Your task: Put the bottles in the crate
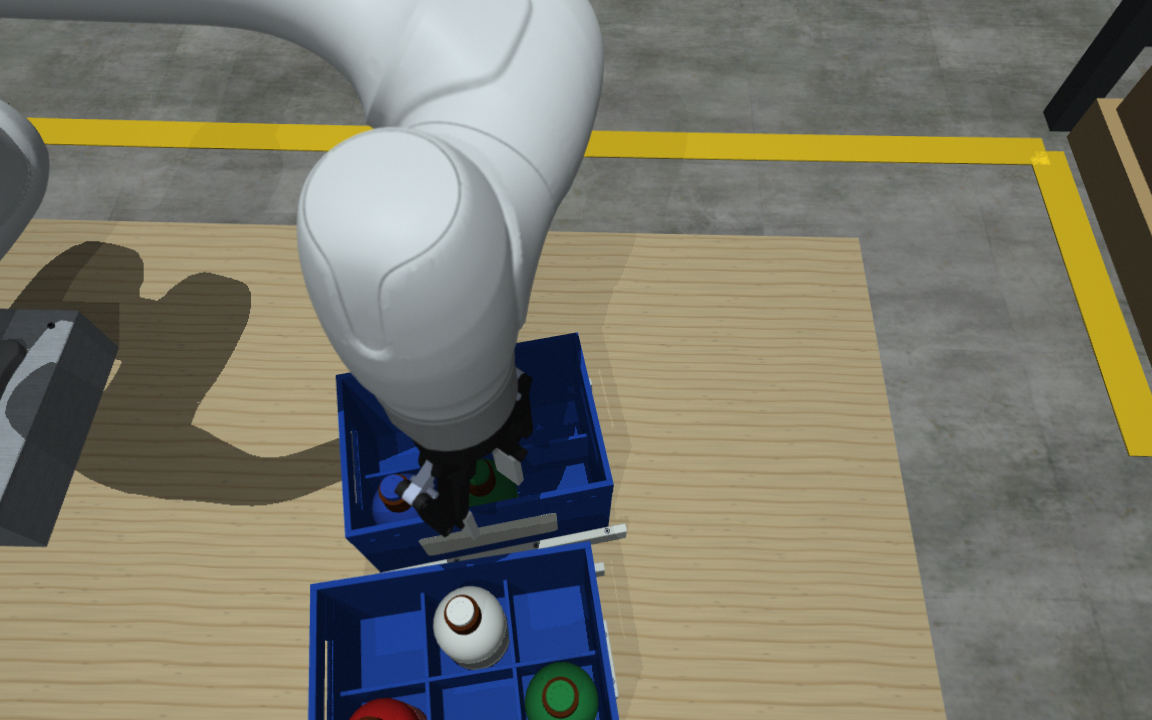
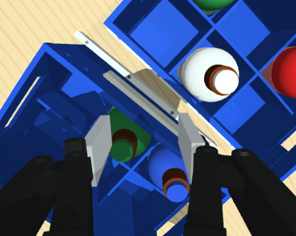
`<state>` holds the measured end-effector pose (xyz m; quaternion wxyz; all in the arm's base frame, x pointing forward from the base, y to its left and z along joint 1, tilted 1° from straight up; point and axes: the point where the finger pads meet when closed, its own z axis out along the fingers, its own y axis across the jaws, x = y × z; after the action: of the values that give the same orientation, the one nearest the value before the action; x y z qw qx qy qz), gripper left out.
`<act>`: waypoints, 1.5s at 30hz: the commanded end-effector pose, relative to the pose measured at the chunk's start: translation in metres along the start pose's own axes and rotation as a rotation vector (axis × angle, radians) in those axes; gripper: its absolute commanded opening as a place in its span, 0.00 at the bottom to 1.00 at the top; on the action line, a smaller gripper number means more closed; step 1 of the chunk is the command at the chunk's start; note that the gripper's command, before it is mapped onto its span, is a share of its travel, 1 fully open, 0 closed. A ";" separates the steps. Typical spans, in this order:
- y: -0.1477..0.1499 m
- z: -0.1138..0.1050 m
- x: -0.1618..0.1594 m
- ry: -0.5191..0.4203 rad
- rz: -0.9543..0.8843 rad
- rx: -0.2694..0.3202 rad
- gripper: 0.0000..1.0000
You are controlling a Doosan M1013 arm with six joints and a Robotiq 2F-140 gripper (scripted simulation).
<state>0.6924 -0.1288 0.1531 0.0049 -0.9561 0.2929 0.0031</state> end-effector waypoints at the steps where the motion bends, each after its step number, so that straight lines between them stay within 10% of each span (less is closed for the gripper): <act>1: 0.006 0.000 0.010 0.000 0.000 0.000 0.38; 45: 0.093 0.000 0.155 0.000 0.000 0.000 0.38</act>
<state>0.7682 -0.2925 0.1510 0.0049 -0.9561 0.2929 0.0032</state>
